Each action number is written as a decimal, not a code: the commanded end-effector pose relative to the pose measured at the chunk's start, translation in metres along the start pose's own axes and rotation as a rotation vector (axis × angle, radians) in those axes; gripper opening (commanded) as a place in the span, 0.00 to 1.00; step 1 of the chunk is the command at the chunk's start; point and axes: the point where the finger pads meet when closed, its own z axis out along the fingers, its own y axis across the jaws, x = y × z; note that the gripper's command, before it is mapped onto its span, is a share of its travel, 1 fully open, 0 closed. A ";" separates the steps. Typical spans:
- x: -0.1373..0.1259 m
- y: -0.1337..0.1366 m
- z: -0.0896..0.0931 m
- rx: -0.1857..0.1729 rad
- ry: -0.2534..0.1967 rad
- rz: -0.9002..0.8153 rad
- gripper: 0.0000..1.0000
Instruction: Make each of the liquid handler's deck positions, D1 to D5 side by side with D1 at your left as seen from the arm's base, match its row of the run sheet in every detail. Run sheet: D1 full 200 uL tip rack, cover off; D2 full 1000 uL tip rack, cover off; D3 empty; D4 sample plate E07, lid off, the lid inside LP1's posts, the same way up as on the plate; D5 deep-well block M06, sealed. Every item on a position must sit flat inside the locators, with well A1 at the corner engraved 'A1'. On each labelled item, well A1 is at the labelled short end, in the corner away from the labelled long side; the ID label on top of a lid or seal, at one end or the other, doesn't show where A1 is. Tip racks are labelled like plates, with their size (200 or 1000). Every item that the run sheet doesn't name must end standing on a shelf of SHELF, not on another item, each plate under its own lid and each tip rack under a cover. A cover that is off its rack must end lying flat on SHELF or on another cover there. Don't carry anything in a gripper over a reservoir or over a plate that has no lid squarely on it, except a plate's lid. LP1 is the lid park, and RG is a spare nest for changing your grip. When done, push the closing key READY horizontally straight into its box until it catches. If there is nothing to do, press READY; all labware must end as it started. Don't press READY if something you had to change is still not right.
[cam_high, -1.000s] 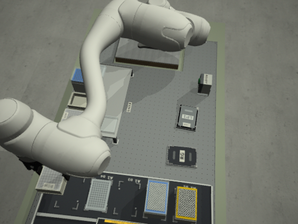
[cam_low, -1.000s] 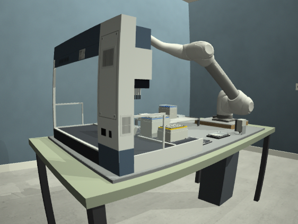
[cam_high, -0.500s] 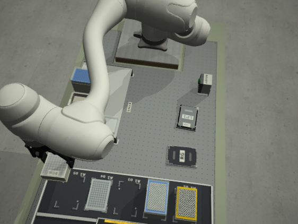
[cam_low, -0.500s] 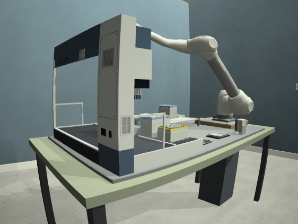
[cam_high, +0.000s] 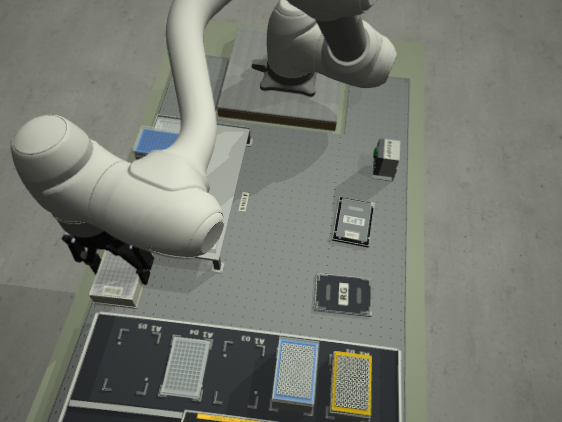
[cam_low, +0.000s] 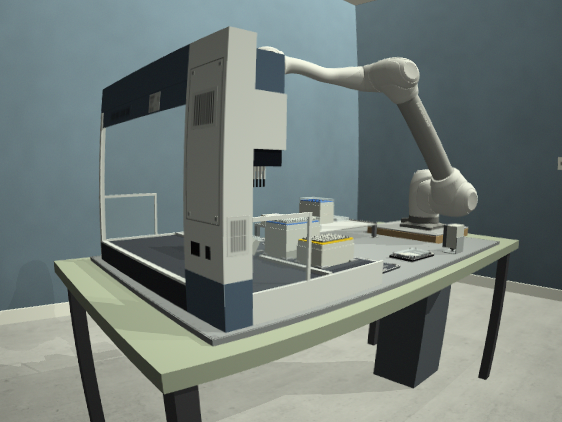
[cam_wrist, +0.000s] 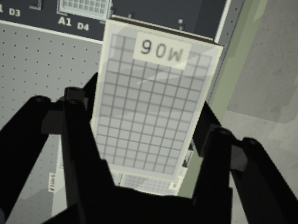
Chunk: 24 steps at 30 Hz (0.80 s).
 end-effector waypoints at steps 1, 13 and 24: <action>-0.010 0.000 -0.001 0.000 0.003 0.000 0.10; -0.059 -0.001 -0.001 0.000 0.003 0.000 0.10; -0.059 -0.001 -0.001 0.000 0.003 0.000 0.10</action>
